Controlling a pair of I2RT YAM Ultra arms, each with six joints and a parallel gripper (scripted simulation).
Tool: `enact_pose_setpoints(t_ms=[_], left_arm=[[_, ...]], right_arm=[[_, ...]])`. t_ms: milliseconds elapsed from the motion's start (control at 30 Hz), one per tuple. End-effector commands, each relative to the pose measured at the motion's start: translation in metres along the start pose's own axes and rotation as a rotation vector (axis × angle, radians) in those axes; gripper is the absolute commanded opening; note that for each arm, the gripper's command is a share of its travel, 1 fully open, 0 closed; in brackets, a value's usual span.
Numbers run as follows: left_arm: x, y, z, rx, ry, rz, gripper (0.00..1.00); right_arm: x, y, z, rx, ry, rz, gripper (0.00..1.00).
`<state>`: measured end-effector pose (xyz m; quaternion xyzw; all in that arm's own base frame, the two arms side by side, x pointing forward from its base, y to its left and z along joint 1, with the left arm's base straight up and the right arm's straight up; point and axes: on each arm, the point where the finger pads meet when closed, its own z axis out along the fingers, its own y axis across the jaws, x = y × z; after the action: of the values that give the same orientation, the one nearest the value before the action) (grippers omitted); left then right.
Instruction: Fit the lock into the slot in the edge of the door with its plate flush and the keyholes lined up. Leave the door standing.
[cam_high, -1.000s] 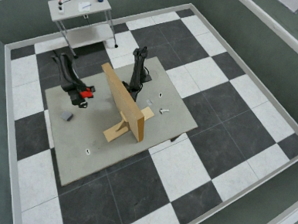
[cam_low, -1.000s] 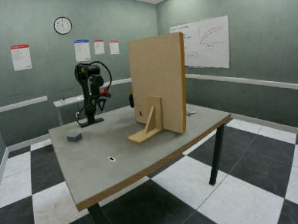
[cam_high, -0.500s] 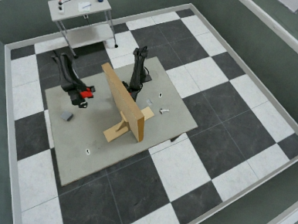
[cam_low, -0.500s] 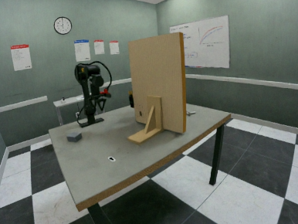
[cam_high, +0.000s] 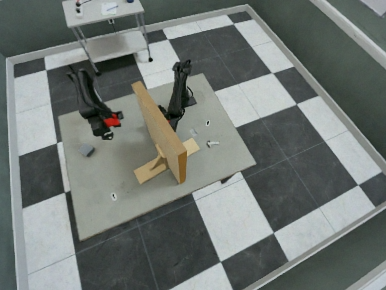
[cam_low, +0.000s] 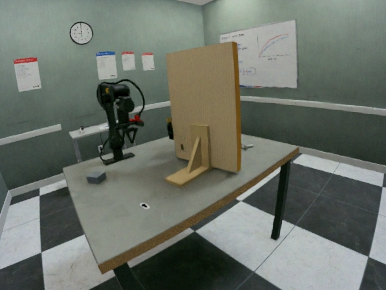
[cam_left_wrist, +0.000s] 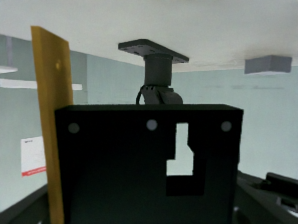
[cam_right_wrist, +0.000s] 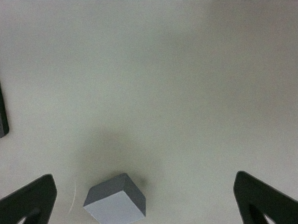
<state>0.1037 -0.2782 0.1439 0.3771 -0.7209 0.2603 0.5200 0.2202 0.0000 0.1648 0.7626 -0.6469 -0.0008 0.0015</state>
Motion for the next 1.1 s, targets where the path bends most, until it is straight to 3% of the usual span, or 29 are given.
enact_pose_setpoints(t_ms=[0,367,433,500,667,1067], left_arm=[[0.025,0.003,0.000,0.008,0.078,0.035,0.76],[0.025,0.003,0.000,0.008,0.078,0.035,0.76],[0.016,0.004,0.003,0.005,0.078,0.026,0.76],[-0.011,0.003,0.012,-0.005,0.078,-0.009,0.76],[-0.025,0.004,0.017,-0.005,0.078,-0.009,0.76],[-0.017,-0.002,0.014,0.006,0.078,0.029,0.76]], right_arm=[[-0.001,-0.001,-0.007,0.012,0.000,-0.005,1.00],[-0.001,-0.001,-0.007,0.012,0.000,-0.005,1.00],[-0.001,-0.001,-0.007,0.012,0.000,-0.005,1.00],[-0.001,-0.001,-0.007,0.012,0.000,-0.005,1.00],[-0.001,-0.001,-0.007,0.012,0.000,-0.005,1.00],[-0.001,-0.001,-0.007,0.012,0.000,-0.005,1.00]])
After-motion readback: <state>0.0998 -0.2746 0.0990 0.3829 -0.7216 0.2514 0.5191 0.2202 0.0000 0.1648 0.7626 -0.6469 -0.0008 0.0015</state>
